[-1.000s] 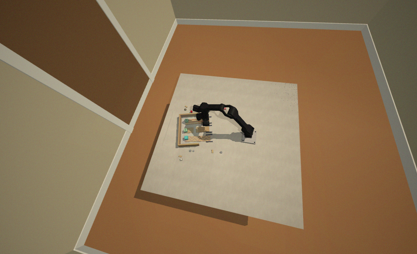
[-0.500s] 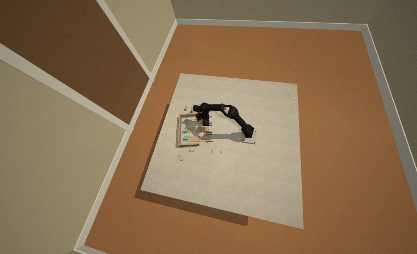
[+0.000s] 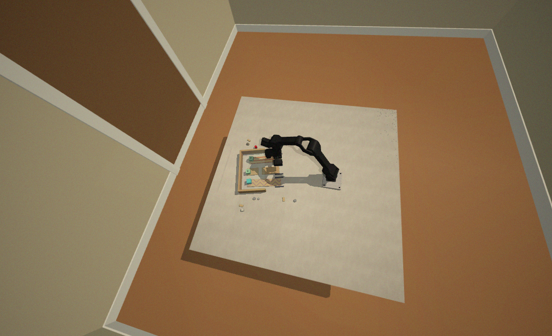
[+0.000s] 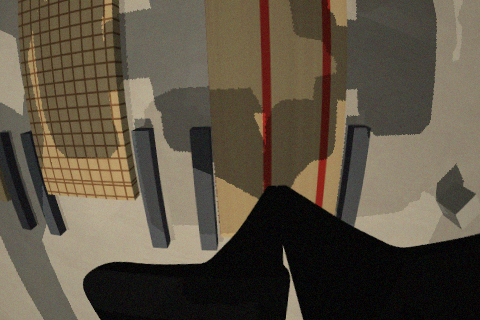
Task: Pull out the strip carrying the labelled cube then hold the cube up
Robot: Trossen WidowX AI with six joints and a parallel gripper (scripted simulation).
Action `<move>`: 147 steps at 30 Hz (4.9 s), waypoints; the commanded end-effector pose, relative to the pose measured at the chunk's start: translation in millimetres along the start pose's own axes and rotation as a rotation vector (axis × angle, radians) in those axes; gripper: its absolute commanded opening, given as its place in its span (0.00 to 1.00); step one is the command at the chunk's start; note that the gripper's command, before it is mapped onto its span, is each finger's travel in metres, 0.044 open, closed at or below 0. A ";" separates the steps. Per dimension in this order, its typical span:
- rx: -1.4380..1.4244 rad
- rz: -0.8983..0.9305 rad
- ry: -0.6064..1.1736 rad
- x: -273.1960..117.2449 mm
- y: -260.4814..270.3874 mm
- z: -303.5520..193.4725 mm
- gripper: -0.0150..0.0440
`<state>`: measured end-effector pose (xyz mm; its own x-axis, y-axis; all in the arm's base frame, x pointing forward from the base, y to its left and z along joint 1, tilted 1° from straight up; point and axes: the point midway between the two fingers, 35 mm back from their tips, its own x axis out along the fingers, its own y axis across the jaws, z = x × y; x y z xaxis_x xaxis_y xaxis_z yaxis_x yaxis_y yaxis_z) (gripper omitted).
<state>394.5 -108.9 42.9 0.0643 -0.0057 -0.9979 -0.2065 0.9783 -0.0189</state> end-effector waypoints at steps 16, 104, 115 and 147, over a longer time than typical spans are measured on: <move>0.002 0.003 0.015 -5.2 -1.8 1.4 0.25; 0.001 0.003 0.026 6.5 0.5 -132.4 0.25; 0.001 0.003 0.028 6.3 0.8 -148.8 0.25; 0.001 0.001 0.028 -39.9 -3.9 -173.1 0.25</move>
<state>218.3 -145.2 43.7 0.0269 0.0023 -0.9996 -0.2091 0.9779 -0.0034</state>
